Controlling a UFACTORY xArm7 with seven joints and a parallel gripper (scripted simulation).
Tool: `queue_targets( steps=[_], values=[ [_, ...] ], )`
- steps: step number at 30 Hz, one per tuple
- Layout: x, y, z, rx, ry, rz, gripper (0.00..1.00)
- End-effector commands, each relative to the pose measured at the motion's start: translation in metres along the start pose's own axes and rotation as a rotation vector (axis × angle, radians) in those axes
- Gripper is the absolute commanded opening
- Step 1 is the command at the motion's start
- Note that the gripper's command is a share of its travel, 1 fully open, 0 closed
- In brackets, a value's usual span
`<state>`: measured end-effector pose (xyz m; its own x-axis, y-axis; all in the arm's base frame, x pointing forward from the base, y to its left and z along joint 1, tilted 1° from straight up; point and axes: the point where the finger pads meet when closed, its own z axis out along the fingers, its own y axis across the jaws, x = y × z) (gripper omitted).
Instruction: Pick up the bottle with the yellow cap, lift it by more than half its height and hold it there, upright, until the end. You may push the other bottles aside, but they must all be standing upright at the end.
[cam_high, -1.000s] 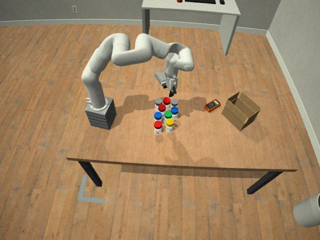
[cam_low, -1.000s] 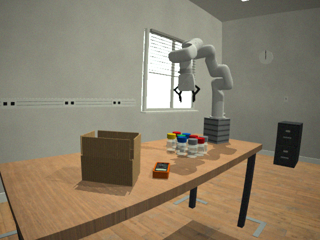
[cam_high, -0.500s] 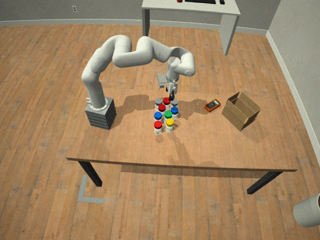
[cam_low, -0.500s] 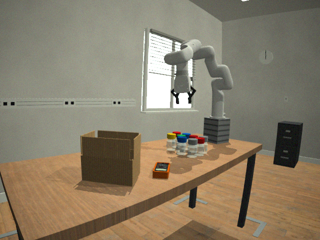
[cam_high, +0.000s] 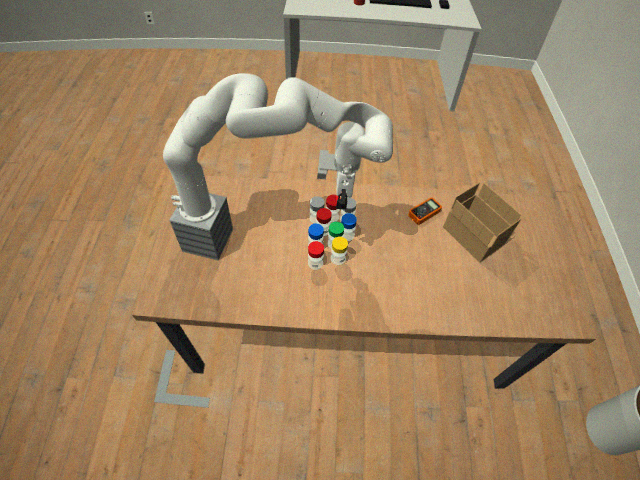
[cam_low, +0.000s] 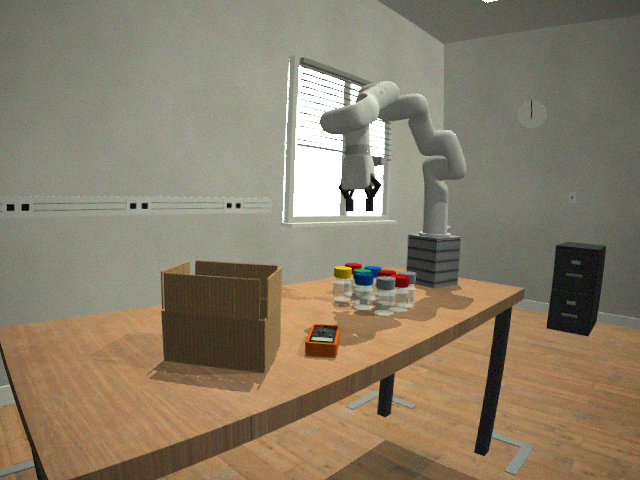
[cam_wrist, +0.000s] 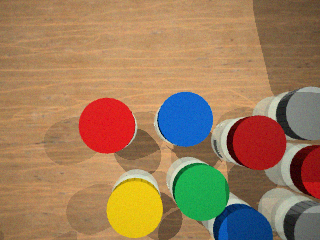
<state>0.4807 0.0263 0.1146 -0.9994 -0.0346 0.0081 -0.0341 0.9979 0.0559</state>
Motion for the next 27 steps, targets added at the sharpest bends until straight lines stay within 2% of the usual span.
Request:
queue_targets(
  steps=[1, 27],
  values=[
    [-0.004, -0.008, 0.002, 0.006, -0.005, 0.100, 0.79],
    [-0.020, -0.048, 0.016, 0.032, -0.035, 0.571, 0.79]
  ],
)
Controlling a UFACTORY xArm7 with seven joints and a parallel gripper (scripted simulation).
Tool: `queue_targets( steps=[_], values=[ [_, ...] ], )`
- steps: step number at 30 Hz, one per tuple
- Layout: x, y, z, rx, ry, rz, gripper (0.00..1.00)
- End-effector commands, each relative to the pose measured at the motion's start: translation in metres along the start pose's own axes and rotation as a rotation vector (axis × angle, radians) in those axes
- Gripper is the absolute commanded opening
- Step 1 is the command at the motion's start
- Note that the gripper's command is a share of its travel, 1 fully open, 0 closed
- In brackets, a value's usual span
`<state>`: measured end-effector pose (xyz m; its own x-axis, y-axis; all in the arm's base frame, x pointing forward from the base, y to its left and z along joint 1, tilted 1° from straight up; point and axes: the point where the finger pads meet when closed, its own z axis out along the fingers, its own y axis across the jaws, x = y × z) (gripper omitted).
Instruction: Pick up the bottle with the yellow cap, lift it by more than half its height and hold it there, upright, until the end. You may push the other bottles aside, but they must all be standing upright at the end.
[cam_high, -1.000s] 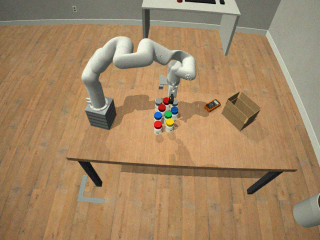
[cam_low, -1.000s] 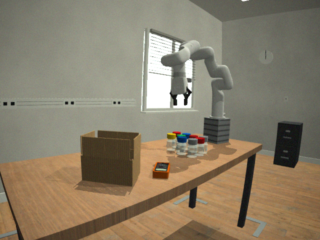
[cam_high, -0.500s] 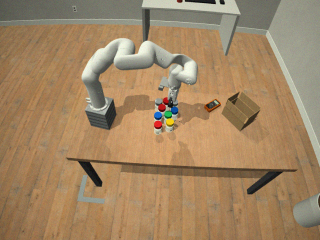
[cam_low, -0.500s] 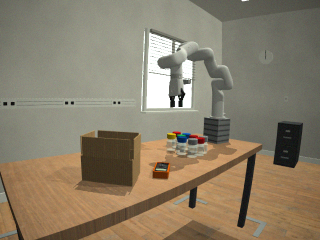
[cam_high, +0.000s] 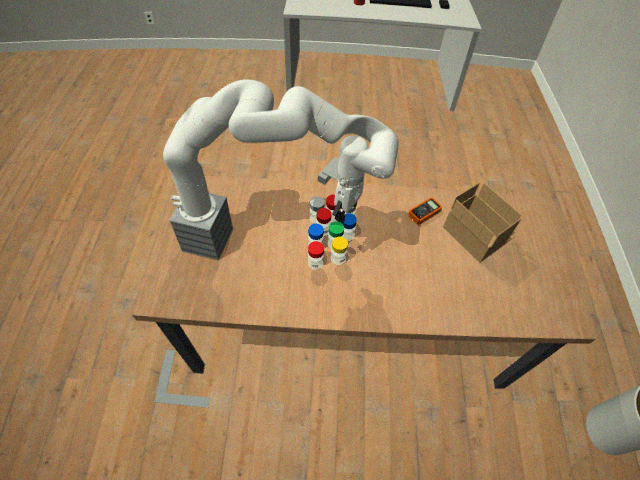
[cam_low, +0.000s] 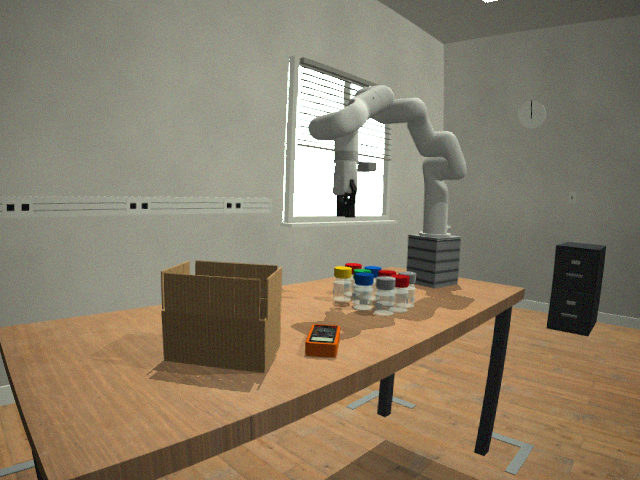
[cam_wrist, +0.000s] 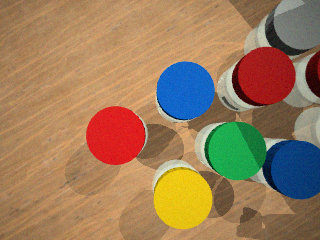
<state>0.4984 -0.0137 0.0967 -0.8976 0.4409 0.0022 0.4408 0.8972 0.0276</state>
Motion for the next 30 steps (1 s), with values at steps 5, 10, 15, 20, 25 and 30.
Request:
queue_targets(
  steps=[5, 10, 15, 20, 25, 30],
  values=[
    [-0.012, -0.010, 0.003, 0.010, -0.018, 0.166, 0.79],
    [-0.017, -0.014, 0.005, 0.013, -0.025, 0.227, 0.79],
    [-0.019, -0.016, 0.006, 0.014, -0.028, 0.261, 0.79],
    [-0.020, -0.017, 0.006, 0.015, -0.029, 0.270, 0.79],
    [-0.021, -0.017, 0.066, 0.014, -0.028, 0.260, 0.79],
    [-0.023, -0.019, 0.126, 0.014, -0.029, 0.269, 0.79]
  ],
)
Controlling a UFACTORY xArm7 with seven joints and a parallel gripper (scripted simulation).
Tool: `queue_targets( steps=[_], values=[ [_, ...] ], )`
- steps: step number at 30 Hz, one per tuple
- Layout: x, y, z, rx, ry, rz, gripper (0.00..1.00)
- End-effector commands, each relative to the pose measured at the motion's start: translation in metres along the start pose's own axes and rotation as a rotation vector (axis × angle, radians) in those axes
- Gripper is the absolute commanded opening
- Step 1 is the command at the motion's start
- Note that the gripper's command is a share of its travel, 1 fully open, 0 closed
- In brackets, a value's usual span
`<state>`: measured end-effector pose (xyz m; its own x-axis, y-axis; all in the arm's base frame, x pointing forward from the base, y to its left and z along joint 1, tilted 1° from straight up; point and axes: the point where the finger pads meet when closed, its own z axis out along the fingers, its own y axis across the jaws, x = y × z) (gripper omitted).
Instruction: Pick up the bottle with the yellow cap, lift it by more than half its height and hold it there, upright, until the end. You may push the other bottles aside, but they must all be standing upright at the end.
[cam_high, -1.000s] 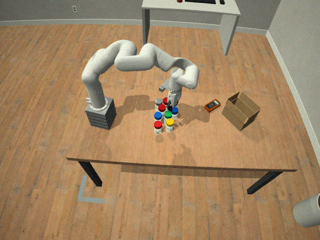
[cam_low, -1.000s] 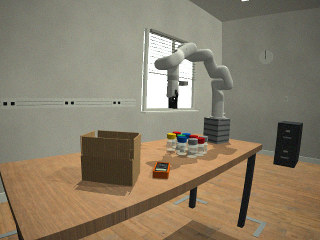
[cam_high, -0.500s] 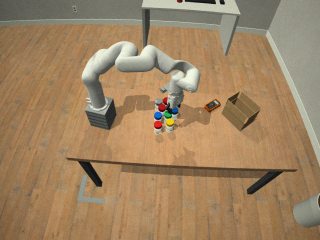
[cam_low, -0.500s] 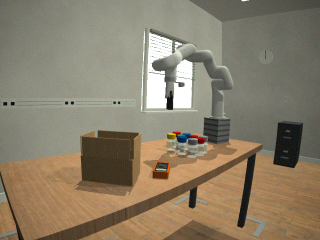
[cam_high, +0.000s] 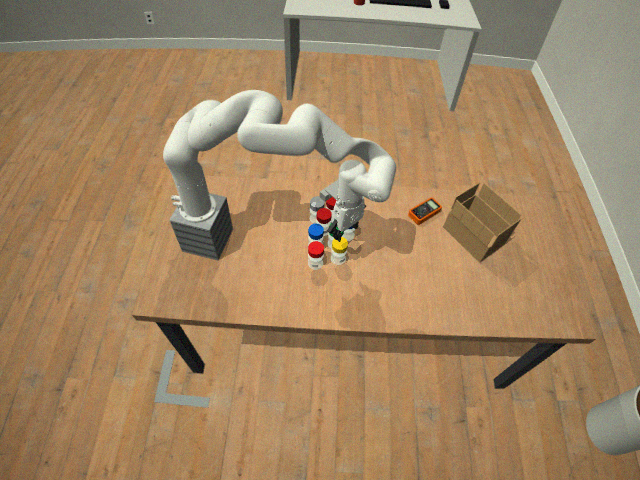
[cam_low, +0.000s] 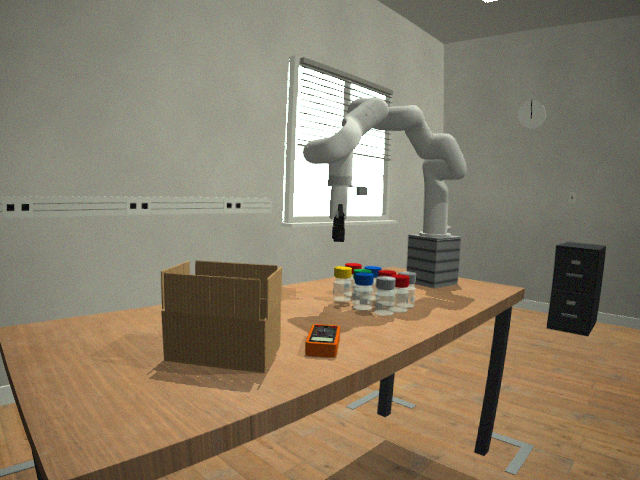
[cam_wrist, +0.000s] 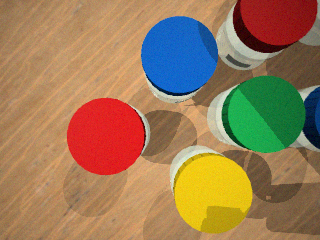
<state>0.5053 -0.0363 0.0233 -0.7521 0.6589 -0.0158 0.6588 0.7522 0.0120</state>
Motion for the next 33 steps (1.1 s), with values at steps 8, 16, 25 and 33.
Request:
queue_targets(
  steps=[8, 16, 25, 33],
  values=[
    [-0.002, 0.000, 0.042, -0.001, -0.002, 0.006, 0.79],
    [-0.005, 0.003, 0.052, -0.003, -0.005, 0.007, 0.79],
    [-0.005, 0.003, 0.052, -0.003, -0.005, 0.007, 0.79],
    [-0.005, 0.003, 0.060, -0.003, -0.005, 0.007, 0.79]
  ],
)
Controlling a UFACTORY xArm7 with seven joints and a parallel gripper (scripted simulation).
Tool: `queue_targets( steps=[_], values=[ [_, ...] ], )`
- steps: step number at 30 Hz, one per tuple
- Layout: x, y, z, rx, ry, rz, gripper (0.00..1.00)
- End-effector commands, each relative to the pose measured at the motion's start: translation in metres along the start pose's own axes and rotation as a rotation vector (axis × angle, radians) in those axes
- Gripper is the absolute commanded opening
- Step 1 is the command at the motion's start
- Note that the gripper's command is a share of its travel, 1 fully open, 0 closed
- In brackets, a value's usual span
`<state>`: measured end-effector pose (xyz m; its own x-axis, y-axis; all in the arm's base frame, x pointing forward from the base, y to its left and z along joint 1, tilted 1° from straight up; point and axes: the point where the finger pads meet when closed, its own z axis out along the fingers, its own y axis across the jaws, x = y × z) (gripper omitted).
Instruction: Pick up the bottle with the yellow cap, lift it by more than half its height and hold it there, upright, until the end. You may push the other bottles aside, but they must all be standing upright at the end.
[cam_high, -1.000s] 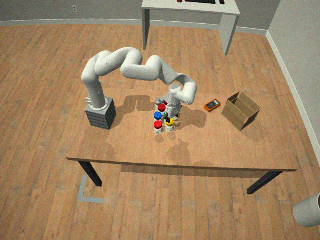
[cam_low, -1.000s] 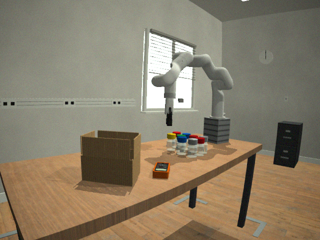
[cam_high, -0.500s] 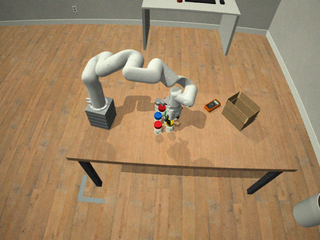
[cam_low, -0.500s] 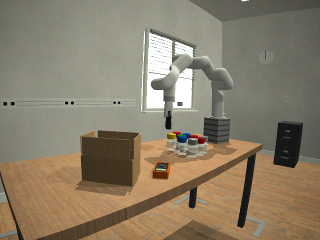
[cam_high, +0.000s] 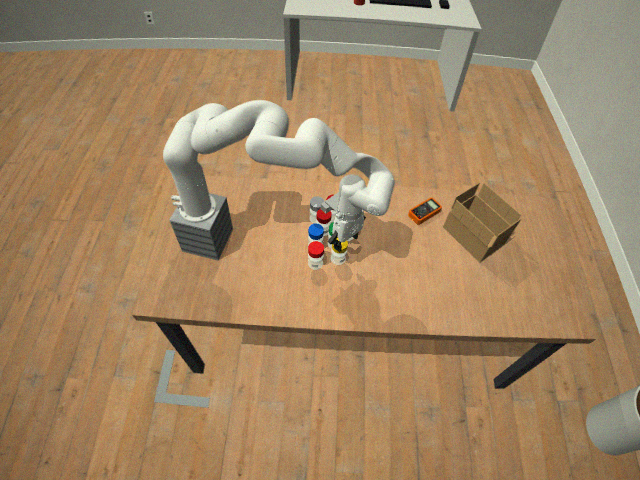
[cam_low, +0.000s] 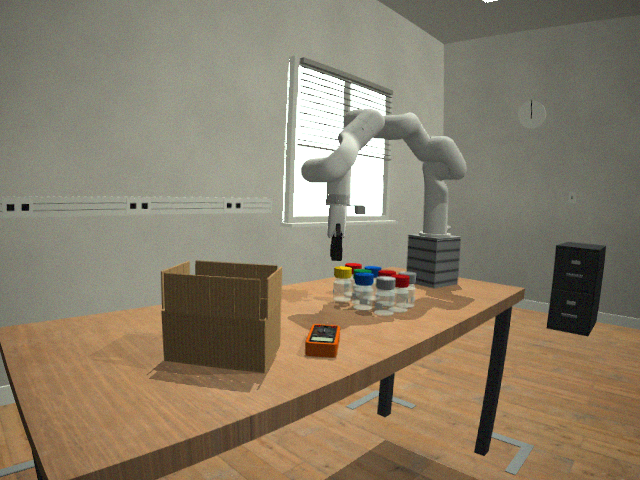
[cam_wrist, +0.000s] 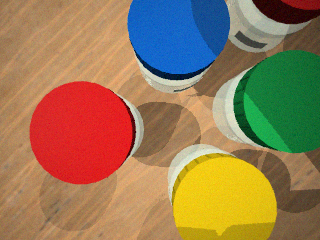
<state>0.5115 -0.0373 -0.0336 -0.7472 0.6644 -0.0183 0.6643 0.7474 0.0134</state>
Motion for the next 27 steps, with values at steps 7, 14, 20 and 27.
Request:
queue_targets(
  steps=[7, 14, 20, 27],
  values=[
    [-0.001, 0.001, 0.018, -0.002, -0.003, 0.000, 0.79],
    [-0.001, 0.001, 0.036, -0.002, -0.003, 0.000, 0.79],
    [-0.001, 0.001, 0.052, -0.002, -0.003, 0.000, 0.79],
    [-0.001, 0.001, 0.070, -0.002, -0.003, 0.000, 0.79]
  ],
)
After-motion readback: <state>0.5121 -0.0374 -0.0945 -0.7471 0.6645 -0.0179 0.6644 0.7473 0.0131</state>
